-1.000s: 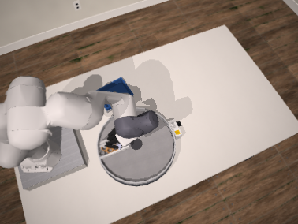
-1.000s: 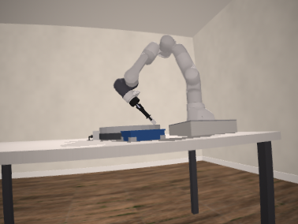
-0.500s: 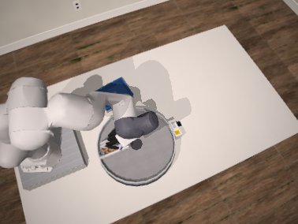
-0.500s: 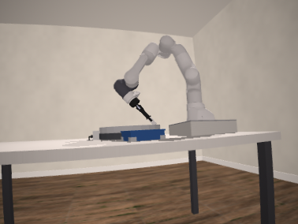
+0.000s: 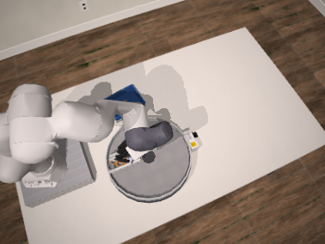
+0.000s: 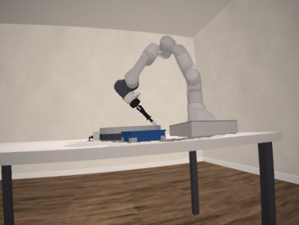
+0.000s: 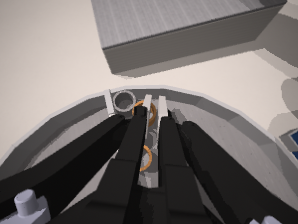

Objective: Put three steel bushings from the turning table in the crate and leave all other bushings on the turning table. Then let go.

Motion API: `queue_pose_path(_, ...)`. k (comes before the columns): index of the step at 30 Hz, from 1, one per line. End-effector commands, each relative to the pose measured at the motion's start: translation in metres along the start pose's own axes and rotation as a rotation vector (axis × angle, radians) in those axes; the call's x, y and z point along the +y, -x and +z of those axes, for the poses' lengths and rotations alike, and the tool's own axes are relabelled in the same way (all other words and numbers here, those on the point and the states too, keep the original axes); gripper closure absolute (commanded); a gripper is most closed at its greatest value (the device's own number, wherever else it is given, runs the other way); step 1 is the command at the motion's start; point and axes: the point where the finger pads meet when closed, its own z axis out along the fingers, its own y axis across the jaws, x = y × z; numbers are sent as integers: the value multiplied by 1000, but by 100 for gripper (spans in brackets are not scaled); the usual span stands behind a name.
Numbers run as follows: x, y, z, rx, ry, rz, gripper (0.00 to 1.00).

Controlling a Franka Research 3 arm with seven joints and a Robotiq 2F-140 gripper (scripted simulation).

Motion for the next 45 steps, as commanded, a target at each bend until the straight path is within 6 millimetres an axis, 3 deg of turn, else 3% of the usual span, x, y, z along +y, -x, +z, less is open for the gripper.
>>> queue_pose_path(1, -1, 2, 0, -3, -3, 4, 94)
queue_pose_path(10, -1, 2, 0, -3, -3, 4, 94)
queue_pose_path(11, -1, 2, 0, -3, -3, 4, 100)
queue_pose_path(45, -1, 2, 0, -3, -3, 4, 100)
